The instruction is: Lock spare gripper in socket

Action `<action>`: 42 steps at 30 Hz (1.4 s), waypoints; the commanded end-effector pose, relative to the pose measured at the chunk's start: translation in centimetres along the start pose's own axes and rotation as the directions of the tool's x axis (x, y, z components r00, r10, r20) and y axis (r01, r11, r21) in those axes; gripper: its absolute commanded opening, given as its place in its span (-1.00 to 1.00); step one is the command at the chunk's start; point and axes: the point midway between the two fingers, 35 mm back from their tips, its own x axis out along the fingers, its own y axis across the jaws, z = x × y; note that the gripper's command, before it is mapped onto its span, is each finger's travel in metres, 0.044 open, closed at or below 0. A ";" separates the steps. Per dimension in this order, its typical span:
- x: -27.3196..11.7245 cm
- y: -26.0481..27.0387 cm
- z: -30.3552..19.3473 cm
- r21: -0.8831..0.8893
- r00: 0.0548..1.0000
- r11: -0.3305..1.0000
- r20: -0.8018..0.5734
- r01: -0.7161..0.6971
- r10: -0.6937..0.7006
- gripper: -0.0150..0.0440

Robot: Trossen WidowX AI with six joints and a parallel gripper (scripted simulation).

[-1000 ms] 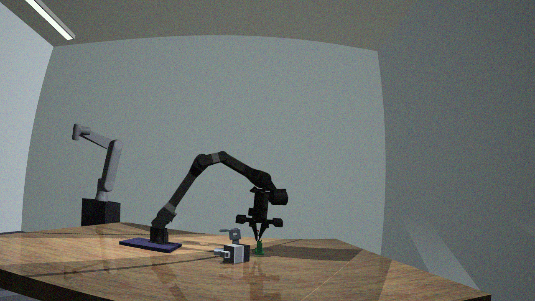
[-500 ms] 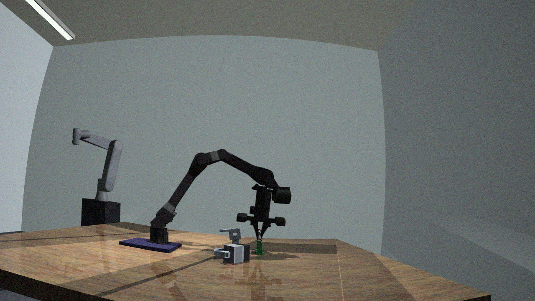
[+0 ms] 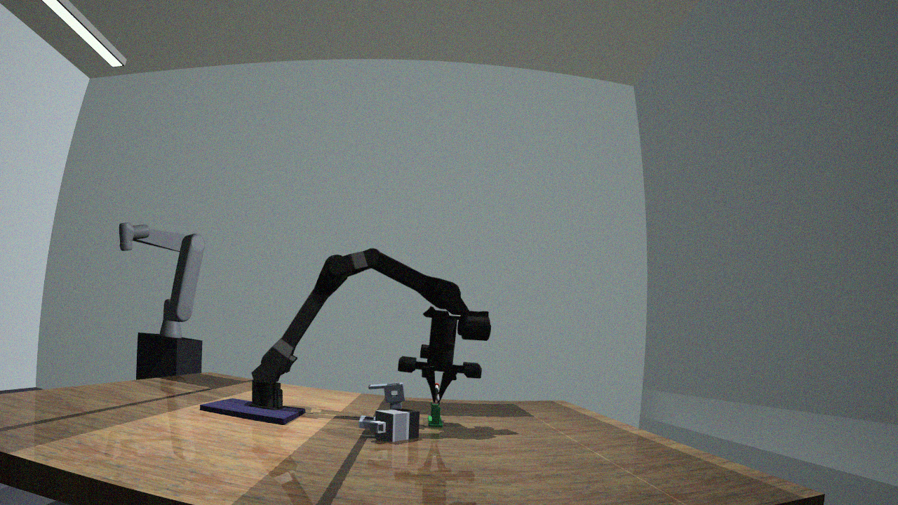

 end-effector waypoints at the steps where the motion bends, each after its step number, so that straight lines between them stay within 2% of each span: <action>1: 0.8 0.1 -0.2 -0.004 1.000 1.000 -0.003 -0.009 0.009 -0.49; 20: 3.3 0.0 -0.5 -0.004 1.000 1.000 0.000 0.001 -0.001 -0.49; 42: 3.7 0.0 -0.6 -0.004 1.000 1.000 0.000 0.003 -0.003 -0.49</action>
